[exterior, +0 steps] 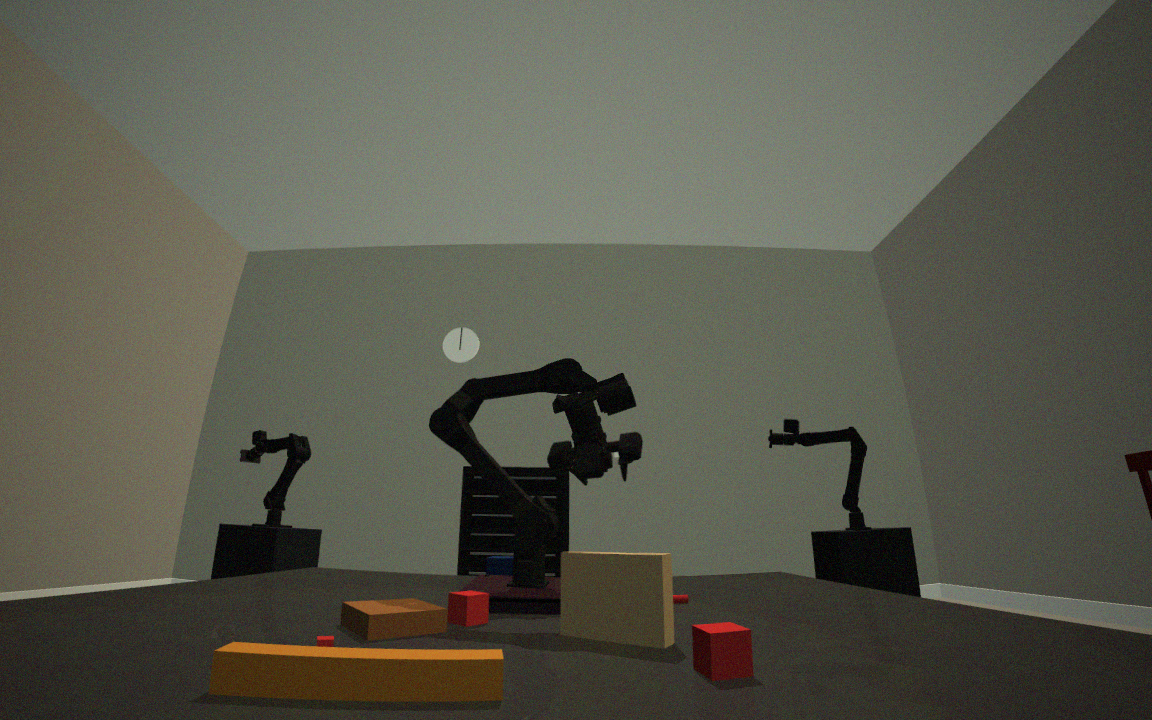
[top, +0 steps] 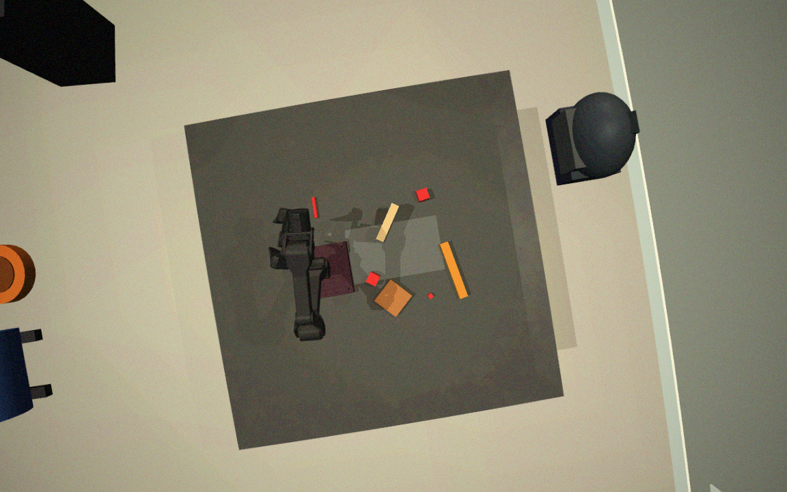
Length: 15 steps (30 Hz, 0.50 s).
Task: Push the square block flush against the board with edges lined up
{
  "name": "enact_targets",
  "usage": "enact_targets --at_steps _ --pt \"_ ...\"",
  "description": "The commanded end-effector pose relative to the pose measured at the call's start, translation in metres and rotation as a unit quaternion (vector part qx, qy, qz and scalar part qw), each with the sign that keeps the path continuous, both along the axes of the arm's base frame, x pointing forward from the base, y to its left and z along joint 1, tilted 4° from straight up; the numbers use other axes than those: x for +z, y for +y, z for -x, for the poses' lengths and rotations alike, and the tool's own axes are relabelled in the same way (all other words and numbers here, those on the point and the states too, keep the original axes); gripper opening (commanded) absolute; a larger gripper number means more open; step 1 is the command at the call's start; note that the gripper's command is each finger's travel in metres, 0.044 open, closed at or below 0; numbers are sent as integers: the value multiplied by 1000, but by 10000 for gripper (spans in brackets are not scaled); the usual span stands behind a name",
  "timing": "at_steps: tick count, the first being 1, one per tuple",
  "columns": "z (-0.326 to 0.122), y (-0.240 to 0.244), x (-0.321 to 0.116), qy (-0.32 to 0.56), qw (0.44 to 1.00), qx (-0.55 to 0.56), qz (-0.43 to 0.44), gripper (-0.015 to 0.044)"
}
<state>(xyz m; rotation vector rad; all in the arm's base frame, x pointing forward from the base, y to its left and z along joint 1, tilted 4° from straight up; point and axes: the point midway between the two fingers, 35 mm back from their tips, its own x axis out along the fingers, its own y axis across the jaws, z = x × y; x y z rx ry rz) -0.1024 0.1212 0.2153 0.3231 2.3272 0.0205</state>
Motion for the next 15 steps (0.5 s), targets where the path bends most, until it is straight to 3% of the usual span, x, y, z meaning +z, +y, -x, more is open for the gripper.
enact_targets --at_steps 1,5,15 --pt "0 0 0 0 1000 0 0 374" --pt "-9 11 -1 -20 1000 -14 -5 269" --pt "-92 71 -13 -155 983 -99 -5 6"
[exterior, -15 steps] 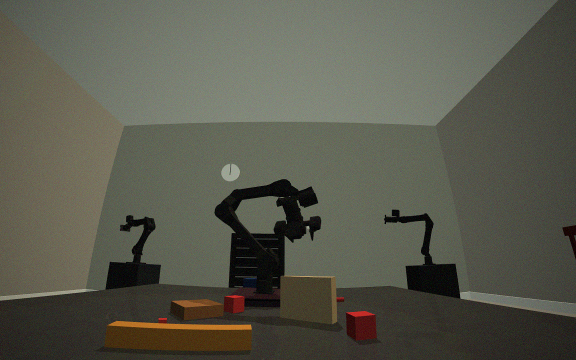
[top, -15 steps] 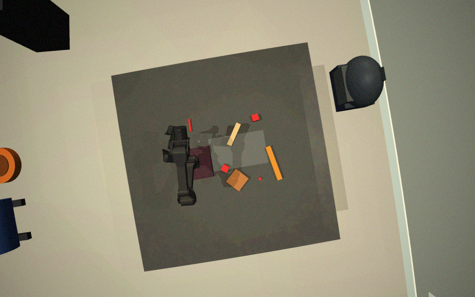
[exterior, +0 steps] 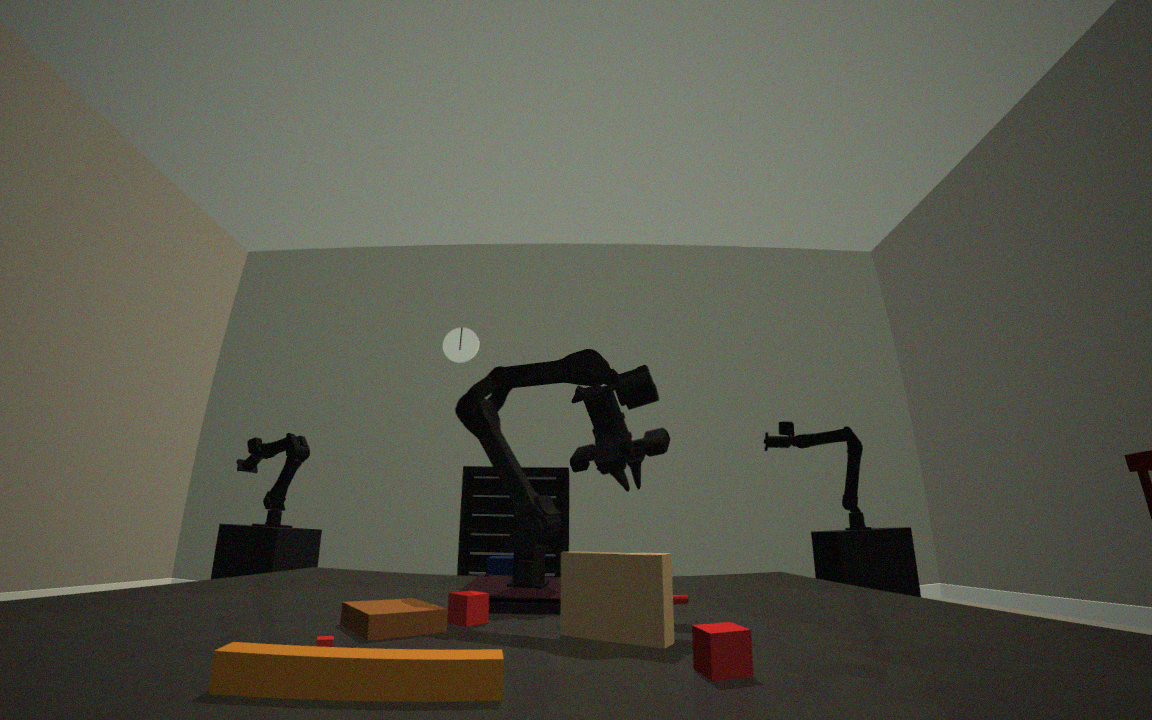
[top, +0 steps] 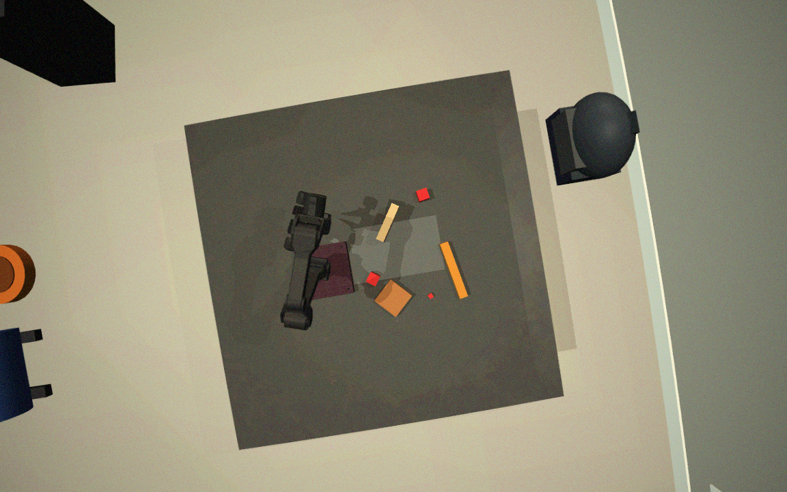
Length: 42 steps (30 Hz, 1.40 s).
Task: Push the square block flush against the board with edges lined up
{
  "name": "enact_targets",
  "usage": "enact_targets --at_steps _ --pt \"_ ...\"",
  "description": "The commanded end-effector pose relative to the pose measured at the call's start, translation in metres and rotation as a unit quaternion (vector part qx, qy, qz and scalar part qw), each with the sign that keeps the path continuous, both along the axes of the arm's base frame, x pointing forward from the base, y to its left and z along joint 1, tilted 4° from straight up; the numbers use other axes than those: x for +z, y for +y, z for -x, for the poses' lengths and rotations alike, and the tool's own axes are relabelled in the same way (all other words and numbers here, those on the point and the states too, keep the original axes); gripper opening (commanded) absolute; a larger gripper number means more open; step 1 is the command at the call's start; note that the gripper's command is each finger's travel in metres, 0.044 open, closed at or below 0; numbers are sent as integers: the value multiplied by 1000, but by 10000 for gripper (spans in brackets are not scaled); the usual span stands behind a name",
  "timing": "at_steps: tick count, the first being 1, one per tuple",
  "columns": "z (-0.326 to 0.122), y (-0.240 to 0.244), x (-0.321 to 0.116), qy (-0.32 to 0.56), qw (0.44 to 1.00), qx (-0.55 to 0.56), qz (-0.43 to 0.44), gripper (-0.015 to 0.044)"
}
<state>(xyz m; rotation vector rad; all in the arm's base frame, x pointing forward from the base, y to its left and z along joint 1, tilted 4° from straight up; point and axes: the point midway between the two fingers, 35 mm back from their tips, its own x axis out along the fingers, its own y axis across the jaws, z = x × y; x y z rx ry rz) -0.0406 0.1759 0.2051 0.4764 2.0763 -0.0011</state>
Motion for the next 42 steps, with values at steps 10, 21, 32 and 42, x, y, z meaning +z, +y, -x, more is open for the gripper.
enact_targets --at_steps 10,21,32,42 --pt "-141 34 -21 -164 981 -87 60 0" --pt "-257 2 -45 -258 946 -97 170 0" --pt "-261 4 -87 -258 946 -96 171 0" --pt "-265 3 -95 -258 946 -96 171 0"
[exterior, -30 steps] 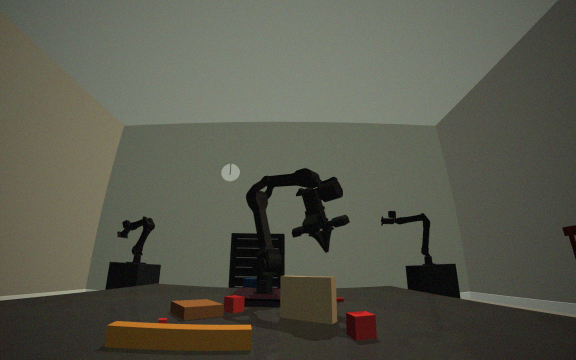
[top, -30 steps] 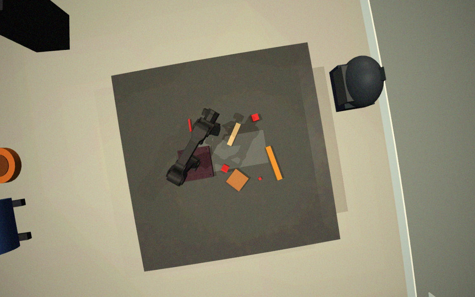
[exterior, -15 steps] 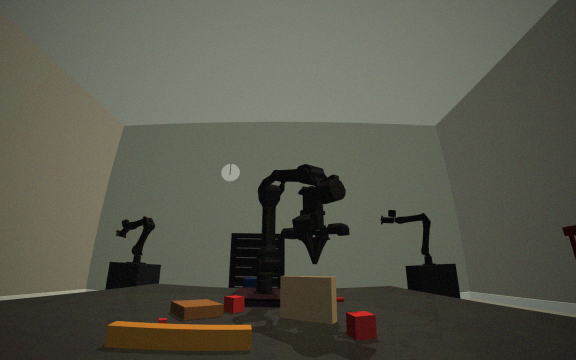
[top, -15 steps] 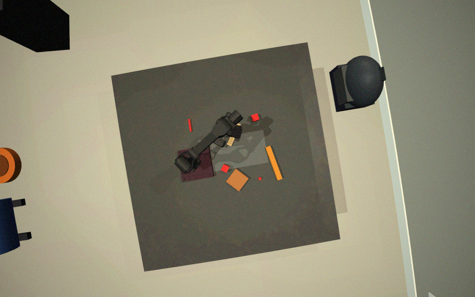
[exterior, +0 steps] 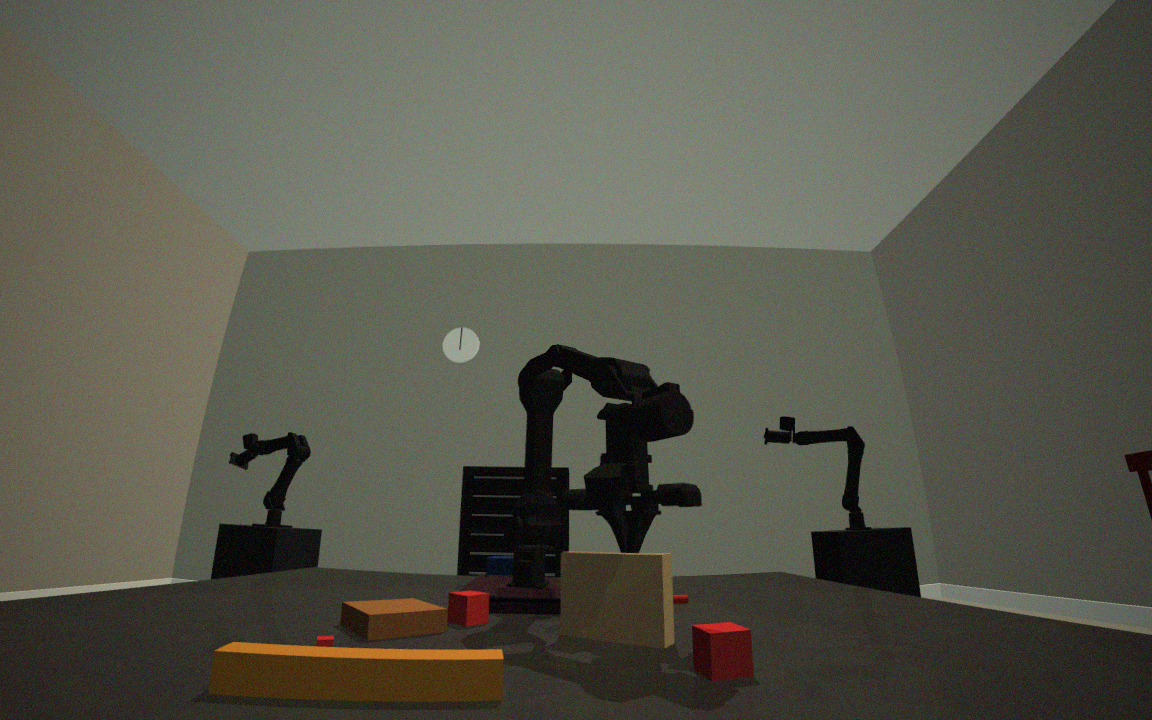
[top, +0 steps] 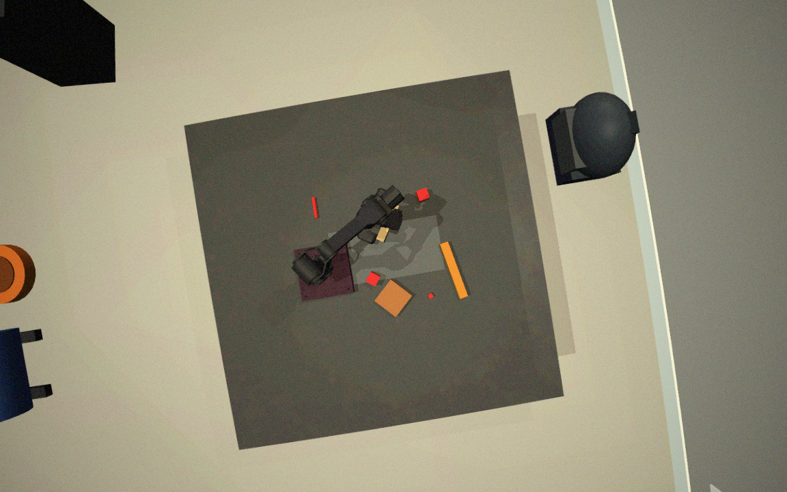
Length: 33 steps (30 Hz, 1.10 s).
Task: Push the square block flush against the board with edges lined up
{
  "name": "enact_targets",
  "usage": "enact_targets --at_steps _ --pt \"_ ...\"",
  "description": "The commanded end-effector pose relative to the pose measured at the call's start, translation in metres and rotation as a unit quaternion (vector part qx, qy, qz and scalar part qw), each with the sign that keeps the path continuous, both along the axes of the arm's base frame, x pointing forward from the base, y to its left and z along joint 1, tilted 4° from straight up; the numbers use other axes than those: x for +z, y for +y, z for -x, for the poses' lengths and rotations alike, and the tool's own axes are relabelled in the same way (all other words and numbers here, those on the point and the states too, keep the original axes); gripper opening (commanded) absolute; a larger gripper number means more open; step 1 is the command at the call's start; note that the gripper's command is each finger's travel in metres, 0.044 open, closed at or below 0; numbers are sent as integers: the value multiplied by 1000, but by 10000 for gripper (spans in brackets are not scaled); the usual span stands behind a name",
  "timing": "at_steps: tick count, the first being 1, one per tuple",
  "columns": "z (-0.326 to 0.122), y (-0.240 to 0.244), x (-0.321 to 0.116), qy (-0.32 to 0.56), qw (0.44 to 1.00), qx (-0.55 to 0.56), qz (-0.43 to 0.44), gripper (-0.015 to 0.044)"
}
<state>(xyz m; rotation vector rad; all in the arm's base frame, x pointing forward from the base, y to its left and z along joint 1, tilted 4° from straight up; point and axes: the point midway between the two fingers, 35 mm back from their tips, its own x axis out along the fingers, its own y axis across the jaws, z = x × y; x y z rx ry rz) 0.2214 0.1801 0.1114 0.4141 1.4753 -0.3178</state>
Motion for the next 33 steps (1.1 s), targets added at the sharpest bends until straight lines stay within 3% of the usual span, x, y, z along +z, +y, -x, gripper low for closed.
enact_targets --at_steps 1,33 --pt "-4 -2 -2 -3 1000 3 2 0" --pt "-49 -24 2 -5 1000 3 3 0"
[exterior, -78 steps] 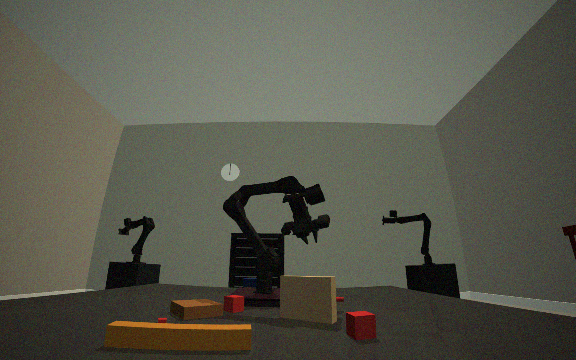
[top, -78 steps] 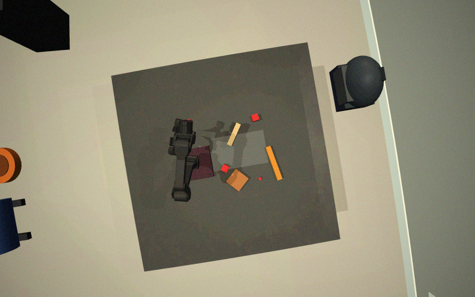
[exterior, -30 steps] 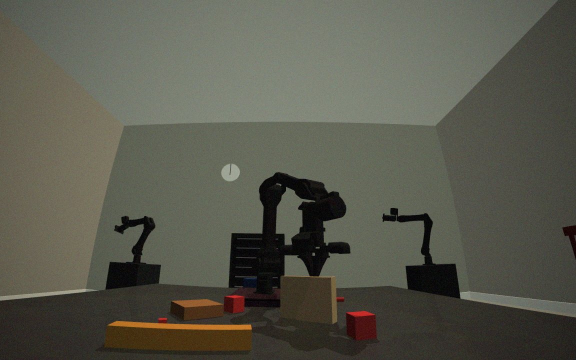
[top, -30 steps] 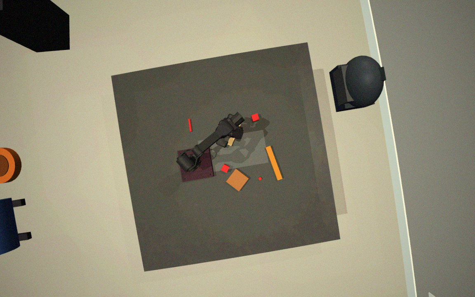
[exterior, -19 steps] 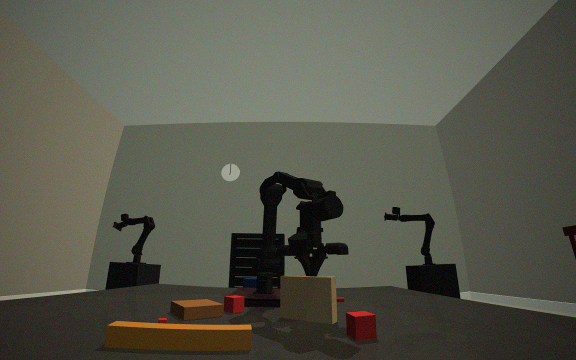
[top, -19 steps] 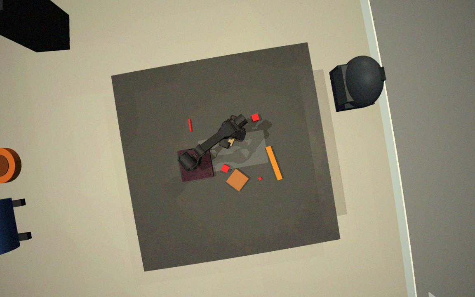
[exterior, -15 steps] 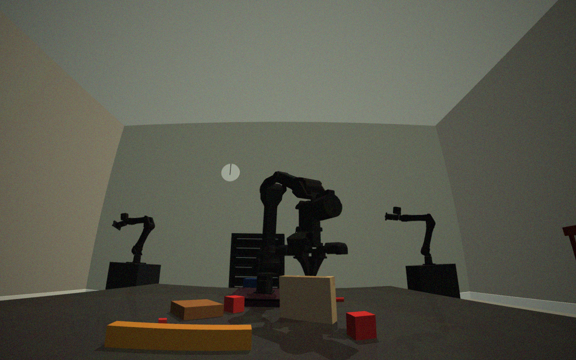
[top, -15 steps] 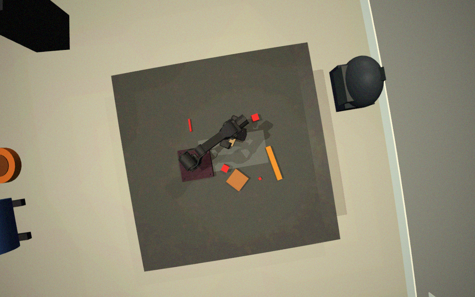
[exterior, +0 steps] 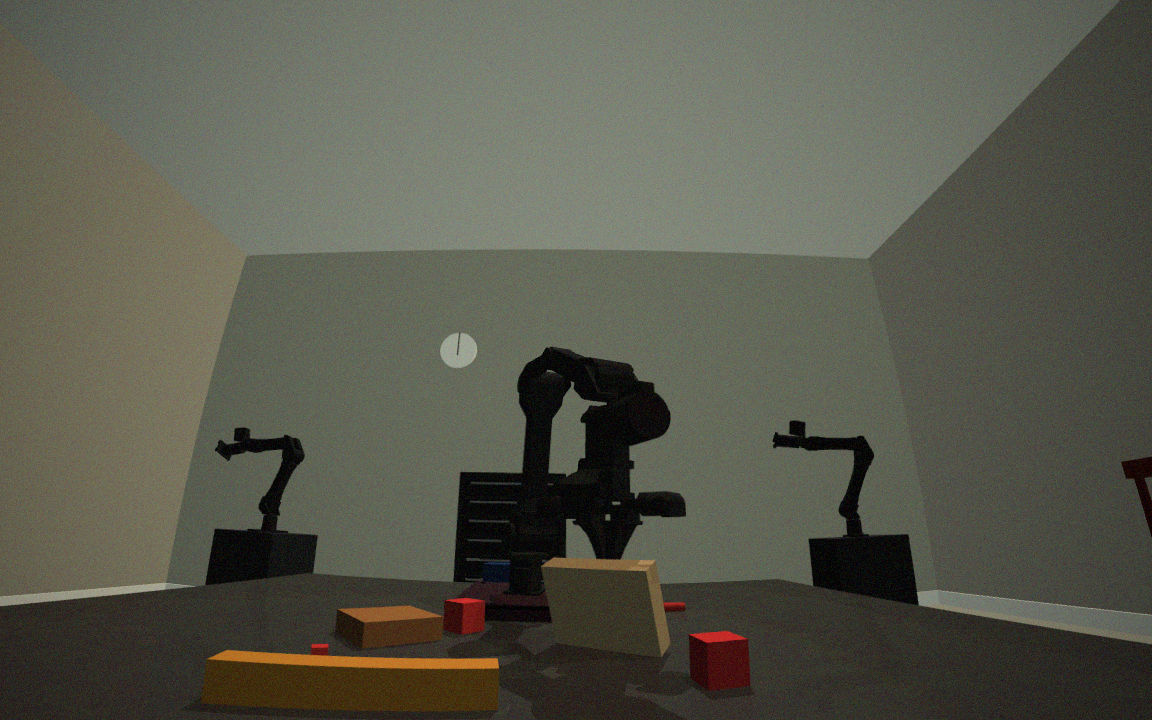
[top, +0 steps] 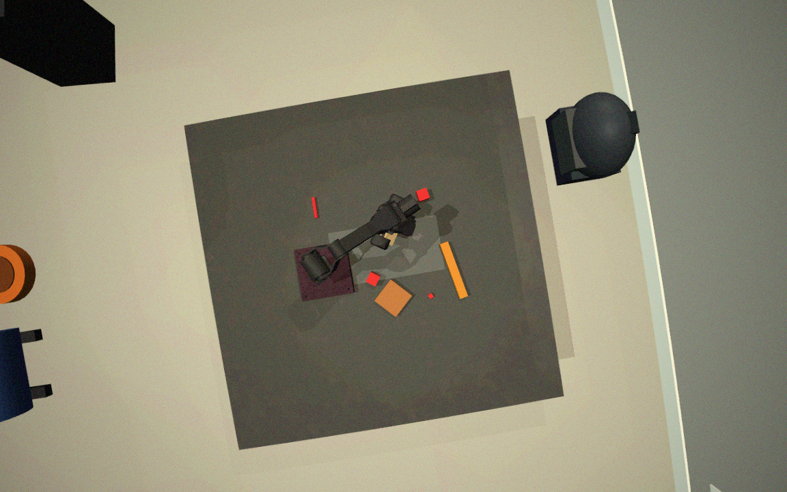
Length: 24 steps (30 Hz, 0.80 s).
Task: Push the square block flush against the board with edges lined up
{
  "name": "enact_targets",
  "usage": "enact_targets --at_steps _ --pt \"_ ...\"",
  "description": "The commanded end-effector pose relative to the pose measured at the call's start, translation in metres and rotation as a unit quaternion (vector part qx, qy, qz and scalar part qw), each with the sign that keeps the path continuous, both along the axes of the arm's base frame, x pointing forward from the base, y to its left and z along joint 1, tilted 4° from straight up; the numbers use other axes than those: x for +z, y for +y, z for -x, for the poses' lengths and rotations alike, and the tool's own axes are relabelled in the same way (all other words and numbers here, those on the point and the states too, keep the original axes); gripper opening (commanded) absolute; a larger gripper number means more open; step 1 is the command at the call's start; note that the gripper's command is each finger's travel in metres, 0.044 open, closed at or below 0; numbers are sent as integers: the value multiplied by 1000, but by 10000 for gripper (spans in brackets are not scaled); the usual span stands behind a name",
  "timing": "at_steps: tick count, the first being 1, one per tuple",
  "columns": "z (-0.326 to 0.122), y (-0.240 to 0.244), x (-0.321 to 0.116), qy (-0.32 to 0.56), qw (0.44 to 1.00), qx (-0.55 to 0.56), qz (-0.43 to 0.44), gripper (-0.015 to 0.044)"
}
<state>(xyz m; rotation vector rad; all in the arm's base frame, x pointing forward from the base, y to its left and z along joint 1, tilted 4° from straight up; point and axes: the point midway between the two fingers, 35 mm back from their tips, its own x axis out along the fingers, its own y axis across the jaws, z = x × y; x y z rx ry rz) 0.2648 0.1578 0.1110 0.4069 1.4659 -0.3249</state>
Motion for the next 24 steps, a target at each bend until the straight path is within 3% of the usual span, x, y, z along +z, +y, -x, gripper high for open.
enact_targets --at_steps 1,24 --pt "-7 -2 2 -1 1000 3 -3 0" --pt "12 7 1 0 1000 3 -3 0"
